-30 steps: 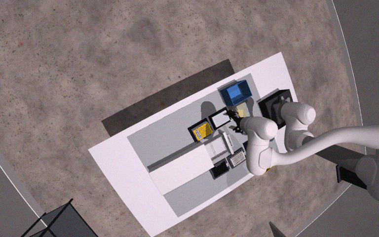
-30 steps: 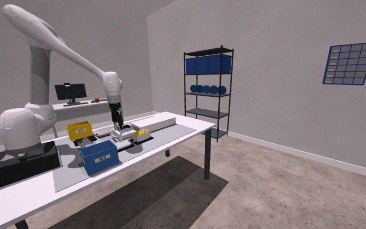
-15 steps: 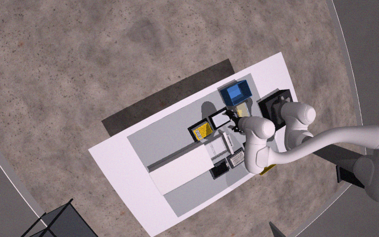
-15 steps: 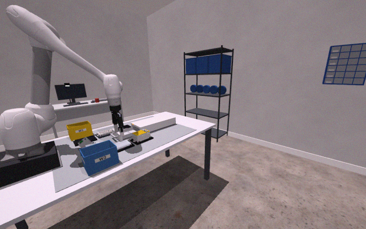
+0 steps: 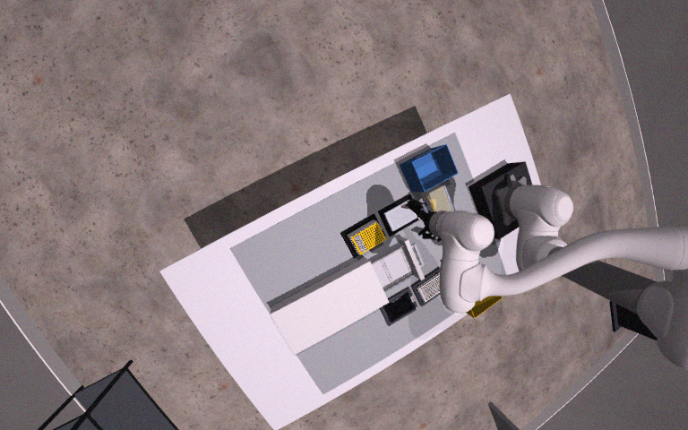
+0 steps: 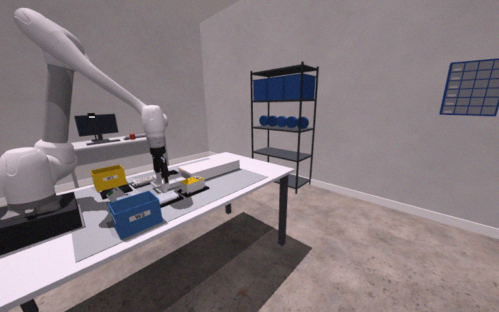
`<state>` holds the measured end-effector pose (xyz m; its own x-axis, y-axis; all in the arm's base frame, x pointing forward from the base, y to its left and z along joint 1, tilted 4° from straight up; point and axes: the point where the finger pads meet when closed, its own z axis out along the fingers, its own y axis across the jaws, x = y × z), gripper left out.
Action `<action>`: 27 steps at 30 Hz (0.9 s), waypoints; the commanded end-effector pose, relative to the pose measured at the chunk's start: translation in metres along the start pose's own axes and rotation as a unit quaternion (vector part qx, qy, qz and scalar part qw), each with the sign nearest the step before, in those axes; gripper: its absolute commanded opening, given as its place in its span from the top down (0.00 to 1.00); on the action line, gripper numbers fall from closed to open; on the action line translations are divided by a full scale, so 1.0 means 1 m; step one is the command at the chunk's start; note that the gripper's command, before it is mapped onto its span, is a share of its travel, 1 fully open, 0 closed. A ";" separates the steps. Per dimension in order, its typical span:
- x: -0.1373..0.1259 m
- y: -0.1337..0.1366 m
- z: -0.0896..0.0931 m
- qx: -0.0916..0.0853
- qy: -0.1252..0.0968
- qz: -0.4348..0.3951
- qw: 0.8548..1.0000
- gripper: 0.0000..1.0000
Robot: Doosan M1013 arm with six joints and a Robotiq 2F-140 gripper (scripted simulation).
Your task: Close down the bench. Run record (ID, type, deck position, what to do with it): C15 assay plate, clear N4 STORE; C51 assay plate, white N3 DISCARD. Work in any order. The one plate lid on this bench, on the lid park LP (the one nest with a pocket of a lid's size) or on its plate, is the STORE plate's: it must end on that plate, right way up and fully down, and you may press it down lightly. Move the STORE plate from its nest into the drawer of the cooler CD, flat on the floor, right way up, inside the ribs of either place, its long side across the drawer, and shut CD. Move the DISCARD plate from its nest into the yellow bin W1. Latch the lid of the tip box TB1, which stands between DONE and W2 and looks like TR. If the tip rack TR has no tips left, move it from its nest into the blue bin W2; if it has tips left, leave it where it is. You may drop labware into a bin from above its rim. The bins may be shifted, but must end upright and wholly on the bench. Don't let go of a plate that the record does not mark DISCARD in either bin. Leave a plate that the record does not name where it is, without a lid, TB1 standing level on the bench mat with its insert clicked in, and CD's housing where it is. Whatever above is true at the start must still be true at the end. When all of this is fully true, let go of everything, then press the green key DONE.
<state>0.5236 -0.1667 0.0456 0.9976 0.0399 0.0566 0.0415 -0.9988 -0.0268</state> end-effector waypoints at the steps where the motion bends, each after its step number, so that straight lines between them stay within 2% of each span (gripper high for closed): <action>1: 0.000 0.000 0.003 0.000 0.000 0.000 1.000 0.34; 27: 0.000 0.000 0.035 0.000 0.000 0.000 1.000 0.34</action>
<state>0.5254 -0.1658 0.0139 0.9976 0.0400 0.0565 0.0415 -0.9988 -0.0268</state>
